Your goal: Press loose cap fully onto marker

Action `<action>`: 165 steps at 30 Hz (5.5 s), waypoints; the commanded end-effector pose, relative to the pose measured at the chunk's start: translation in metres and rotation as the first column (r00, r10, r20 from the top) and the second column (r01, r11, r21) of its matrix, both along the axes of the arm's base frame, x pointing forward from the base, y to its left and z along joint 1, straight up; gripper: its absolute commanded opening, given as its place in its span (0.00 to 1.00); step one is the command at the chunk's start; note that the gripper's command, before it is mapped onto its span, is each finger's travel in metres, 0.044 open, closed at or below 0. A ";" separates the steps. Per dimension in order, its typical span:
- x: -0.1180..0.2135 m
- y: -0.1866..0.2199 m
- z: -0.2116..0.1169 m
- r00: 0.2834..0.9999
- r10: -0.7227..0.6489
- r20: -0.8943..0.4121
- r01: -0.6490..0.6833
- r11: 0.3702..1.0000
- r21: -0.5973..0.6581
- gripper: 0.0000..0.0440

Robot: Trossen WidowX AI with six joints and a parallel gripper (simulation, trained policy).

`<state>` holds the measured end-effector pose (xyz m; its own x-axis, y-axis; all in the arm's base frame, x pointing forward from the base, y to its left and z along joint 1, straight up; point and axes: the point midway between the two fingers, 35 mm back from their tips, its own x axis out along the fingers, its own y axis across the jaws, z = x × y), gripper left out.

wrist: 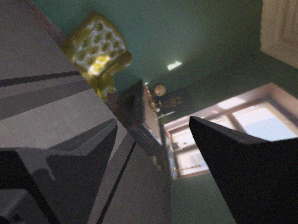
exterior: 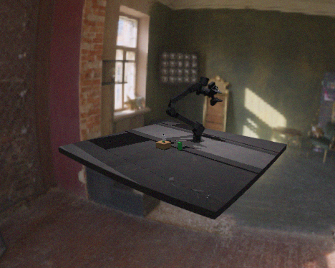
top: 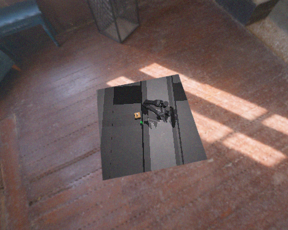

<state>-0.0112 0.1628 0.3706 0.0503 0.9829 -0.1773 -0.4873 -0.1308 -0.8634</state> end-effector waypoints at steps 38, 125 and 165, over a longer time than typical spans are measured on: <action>0.054 0.031 -0.077 0.974 -0.224 0.044 0.221 0.880 -0.421 0.75; 0.184 0.007 -0.150 0.600 -0.794 -0.098 0.372 0.386 -0.845 0.75; 0.242 -0.048 -0.182 0.338 -0.937 -0.086 0.286 0.190 -0.939 0.74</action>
